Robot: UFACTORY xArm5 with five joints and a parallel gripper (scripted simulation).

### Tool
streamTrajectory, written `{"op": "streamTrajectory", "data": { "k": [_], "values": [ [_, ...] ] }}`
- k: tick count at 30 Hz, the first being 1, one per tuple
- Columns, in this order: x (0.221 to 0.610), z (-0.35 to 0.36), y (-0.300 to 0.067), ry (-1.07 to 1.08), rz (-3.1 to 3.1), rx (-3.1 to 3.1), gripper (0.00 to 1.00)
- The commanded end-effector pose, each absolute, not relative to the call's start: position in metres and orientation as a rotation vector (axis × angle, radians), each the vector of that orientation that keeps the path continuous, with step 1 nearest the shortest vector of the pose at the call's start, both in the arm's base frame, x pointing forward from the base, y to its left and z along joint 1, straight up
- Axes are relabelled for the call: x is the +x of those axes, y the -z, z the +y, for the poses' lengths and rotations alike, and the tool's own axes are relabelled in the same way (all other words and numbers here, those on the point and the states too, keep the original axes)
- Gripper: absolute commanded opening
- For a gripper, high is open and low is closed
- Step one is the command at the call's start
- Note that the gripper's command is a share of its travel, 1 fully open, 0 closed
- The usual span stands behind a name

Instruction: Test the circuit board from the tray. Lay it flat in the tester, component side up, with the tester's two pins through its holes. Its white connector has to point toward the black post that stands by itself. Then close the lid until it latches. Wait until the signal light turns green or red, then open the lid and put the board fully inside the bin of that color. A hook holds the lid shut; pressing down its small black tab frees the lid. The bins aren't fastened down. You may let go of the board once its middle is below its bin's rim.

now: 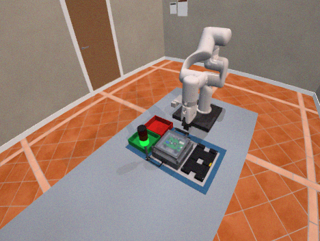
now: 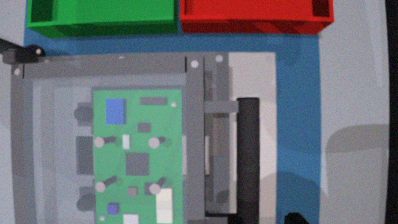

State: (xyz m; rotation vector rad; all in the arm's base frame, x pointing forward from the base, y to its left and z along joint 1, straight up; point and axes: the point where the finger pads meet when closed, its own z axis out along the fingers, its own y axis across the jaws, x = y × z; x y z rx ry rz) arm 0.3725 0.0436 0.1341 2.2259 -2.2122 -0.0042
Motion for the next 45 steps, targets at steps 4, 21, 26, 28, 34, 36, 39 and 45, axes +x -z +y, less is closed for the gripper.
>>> {"op": "streamTrajectory", "data": {
  "k": [4,21,26,28,34,36,39,45],
  "values": [
    [0.374,0.017,-0.136,0.000,-2.213,2.230,0.28],
    [0.373,0.009,-0.133,0.000,-2.213,2.230,0.28],
    [0.373,0.009,-0.127,0.000,-2.213,2.230,0.28],
    [0.373,0.009,-0.125,0.000,-2.213,2.230,0.28],
    [0.373,0.009,-0.121,0.000,-2.213,2.230,0.28],
    [0.373,0.009,-0.119,0.000,-2.213,2.230,0.28],
    [0.373,0.009,-0.118,0.000,-2.213,2.230,0.28],
    [0.373,0.009,-0.118,0.000,-2.213,2.230,0.28]
  ]
}}
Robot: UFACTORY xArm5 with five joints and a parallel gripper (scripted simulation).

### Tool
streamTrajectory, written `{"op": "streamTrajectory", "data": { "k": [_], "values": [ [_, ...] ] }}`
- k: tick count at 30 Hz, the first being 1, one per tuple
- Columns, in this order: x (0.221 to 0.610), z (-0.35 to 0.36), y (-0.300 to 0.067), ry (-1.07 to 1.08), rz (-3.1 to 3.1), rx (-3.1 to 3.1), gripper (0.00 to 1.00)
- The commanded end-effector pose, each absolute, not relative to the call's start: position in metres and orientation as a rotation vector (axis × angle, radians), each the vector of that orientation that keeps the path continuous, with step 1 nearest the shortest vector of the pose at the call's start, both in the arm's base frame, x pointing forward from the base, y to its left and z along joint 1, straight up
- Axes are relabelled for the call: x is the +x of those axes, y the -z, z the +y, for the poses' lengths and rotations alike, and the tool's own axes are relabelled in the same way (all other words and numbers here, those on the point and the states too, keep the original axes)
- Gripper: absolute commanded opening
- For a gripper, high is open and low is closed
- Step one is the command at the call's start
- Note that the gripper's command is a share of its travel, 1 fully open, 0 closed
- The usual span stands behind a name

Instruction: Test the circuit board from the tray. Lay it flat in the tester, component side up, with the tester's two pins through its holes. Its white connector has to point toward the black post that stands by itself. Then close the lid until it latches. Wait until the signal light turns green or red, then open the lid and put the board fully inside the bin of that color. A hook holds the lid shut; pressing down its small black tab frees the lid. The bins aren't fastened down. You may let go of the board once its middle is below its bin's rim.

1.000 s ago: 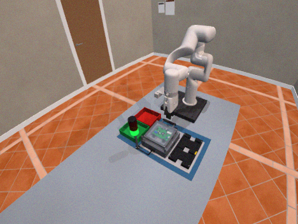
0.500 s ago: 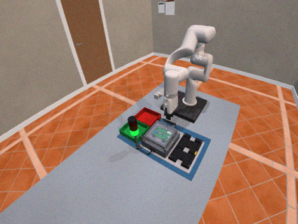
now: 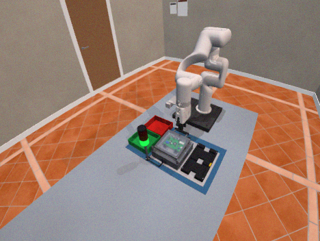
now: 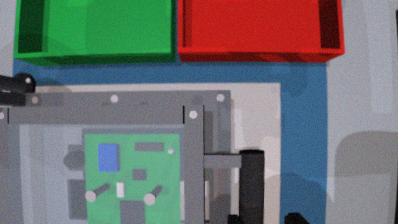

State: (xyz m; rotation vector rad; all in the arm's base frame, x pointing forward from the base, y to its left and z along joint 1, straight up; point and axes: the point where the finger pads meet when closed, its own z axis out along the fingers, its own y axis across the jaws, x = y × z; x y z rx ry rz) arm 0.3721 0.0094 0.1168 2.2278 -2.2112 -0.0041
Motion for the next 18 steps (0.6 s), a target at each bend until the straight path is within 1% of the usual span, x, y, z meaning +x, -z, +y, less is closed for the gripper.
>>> {"op": "streamTrajectory", "data": {
  "k": [1,9,18],
  "values": [
    [0.373,0.009,-0.118,0.000,-2.213,2.230,0.28],
    [0.373,0.009,-0.117,0.000,-2.213,2.230,0.28],
    [0.374,0.009,-0.107,0.000,-2.213,2.230,0.28]
  ]
}}
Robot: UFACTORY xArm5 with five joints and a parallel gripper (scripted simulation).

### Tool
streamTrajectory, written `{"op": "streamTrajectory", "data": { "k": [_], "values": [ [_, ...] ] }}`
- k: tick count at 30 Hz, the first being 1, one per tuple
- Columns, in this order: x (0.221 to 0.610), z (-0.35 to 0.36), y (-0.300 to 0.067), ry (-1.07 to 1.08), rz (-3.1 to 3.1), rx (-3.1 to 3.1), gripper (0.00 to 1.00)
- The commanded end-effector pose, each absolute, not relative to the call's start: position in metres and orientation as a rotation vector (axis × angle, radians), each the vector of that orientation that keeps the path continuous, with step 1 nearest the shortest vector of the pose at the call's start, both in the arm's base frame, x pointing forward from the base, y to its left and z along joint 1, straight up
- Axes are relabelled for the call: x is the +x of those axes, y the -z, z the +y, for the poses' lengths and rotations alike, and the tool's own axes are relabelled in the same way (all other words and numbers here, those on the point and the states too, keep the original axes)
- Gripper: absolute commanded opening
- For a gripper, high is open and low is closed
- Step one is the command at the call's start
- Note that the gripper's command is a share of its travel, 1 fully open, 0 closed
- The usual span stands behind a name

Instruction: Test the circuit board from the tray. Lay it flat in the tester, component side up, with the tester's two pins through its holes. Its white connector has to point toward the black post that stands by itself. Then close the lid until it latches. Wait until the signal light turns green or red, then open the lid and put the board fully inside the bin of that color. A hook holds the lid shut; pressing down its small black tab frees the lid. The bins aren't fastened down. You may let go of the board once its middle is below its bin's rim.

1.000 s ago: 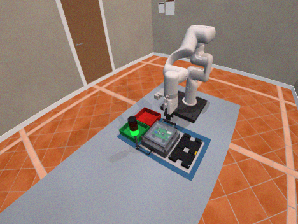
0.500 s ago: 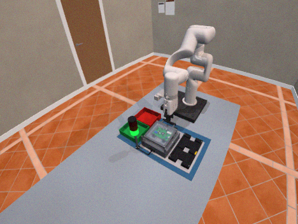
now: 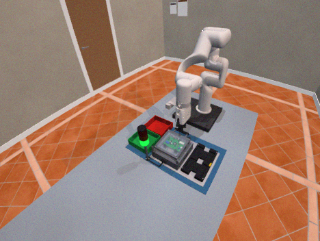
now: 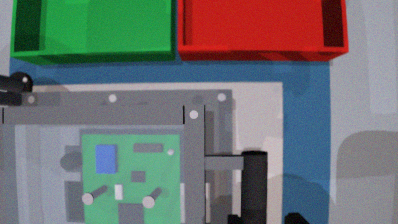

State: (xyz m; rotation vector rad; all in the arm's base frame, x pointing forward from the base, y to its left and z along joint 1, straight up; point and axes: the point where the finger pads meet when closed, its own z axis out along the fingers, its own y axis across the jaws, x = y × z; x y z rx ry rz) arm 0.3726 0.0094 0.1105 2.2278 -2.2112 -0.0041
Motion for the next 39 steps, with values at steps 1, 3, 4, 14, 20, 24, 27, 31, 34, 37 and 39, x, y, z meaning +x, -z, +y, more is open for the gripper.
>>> {"op": "streamTrajectory", "data": {
  "k": [1,3,4,14,20,24,27,31,34,37,39],
  "values": [
    [0.374,0.009,-0.106,0.000,-2.213,2.230,0.28],
    [0.374,0.009,-0.106,0.000,-2.213,2.230,0.28],
    [0.374,0.009,-0.105,0.000,-2.213,2.230,0.28],
    [0.375,0.009,-0.103,0.000,-2.213,2.230,0.28],
    [0.375,0.009,-0.103,0.000,-2.213,2.230,0.28],
    [0.375,0.009,-0.098,0.000,-2.213,2.230,0.28],
    [0.375,0.009,-0.092,0.000,-2.213,2.230,0.28],
    [0.375,0.009,-0.083,0.000,-2.213,2.230,0.28],
    [0.375,0.009,-0.079,0.000,-2.213,2.230,0.28],
    [0.375,0.009,-0.078,0.000,-2.213,2.230,0.28],
    [0.375,0.009,-0.077,0.000,-2.213,2.230,0.28]
  ]
}}
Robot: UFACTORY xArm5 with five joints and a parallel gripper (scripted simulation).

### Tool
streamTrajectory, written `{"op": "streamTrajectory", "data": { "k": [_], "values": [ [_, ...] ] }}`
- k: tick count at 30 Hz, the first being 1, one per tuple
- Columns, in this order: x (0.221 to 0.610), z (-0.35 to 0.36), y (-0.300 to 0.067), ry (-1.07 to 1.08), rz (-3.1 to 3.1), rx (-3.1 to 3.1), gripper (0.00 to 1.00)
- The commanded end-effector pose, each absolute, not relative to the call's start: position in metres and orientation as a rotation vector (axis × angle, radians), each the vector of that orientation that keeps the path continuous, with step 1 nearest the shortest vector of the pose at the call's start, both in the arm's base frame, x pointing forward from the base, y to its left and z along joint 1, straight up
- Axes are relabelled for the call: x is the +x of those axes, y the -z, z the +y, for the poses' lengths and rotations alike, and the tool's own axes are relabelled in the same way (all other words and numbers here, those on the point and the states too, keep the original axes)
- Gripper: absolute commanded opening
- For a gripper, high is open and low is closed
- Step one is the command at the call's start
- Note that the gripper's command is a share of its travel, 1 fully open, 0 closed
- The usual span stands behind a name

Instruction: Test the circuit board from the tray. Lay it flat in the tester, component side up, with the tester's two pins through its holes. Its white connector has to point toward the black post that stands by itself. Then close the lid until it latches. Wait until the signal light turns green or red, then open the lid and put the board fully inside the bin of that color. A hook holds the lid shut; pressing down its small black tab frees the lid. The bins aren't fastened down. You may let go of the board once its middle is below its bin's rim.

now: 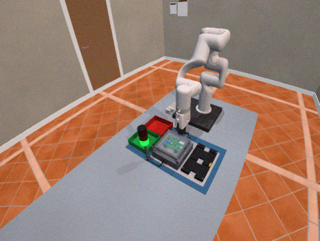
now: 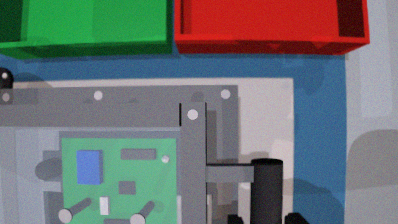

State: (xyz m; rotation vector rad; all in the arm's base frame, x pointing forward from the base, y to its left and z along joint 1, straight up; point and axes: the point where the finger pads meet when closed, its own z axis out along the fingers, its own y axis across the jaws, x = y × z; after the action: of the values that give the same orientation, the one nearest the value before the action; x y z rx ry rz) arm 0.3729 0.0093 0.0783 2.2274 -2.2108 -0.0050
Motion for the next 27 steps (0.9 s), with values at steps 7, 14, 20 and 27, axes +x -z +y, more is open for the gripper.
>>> {"op": "streamTrajectory", "data": {
  "k": [7,14,20,27],
  "values": [
    [0.3747,0.0094,-0.0766,0.000,-2.213,2.230,0.28],
    [0.3747,0.0094,-0.0766,0.000,-2.213,2.230,0.00],
    [0.3747,0.0094,-0.0766,0.000,-2.213,2.230,0.00],
    [0.3747,0.0094,-0.0766,0.000,-2.213,2.230,0.00]
  ]
}}
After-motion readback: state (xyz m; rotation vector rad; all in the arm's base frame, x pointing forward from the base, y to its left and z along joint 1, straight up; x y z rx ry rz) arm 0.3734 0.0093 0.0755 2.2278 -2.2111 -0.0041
